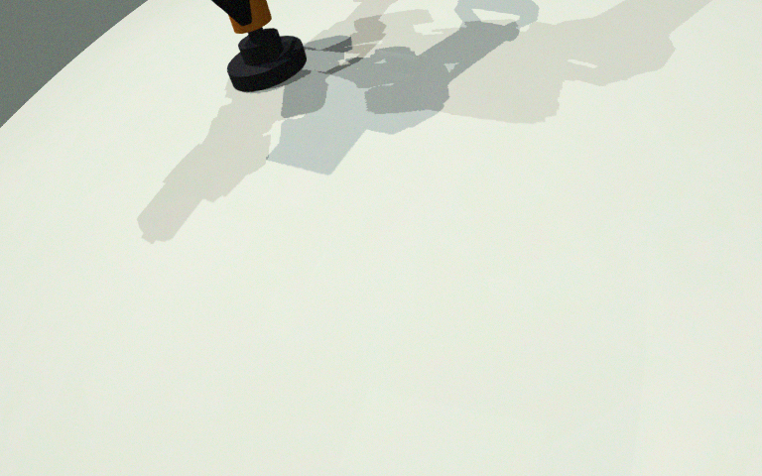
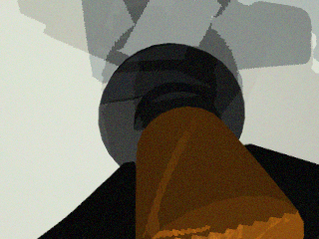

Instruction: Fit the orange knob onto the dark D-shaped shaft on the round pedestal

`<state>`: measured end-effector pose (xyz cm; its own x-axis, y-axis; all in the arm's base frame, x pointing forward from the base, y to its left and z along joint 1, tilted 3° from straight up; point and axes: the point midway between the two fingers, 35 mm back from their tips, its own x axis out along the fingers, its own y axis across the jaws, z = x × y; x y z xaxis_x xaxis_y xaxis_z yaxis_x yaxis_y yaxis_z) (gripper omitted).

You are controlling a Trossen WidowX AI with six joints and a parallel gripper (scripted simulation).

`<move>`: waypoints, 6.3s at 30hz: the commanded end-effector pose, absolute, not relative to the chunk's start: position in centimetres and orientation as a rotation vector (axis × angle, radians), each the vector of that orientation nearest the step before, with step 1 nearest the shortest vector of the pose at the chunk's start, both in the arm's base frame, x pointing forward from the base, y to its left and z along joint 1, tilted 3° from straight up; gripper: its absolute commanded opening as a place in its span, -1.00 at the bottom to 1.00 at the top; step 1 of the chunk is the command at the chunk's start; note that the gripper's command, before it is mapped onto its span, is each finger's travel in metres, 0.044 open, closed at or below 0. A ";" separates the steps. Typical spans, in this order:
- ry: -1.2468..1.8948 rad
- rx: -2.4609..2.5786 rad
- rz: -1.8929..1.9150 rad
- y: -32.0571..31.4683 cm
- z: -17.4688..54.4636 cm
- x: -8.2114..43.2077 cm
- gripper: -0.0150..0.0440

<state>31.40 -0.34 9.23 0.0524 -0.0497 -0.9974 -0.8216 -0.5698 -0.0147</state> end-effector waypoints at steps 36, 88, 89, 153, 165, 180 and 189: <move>0.730 -1.857 1.720 -0.3 9.4 31.6 -0.49; 0.700 -1.884 1.747 -0.3 9.0 31.3 -0.49; 0.704 -1.881 1.744 -0.3 9.0 31.3 -0.49; 0.675 -1.901 1.761 -0.5 7.6 31.4 -0.05; 0.675 -1.901 1.761 -0.5 7.6 31.4 1.00; 0.675 -1.901 1.762 -0.1 15.1 31.3 1.00; 0.675 -1.901 1.762 0.0 17.1 31.1 1.00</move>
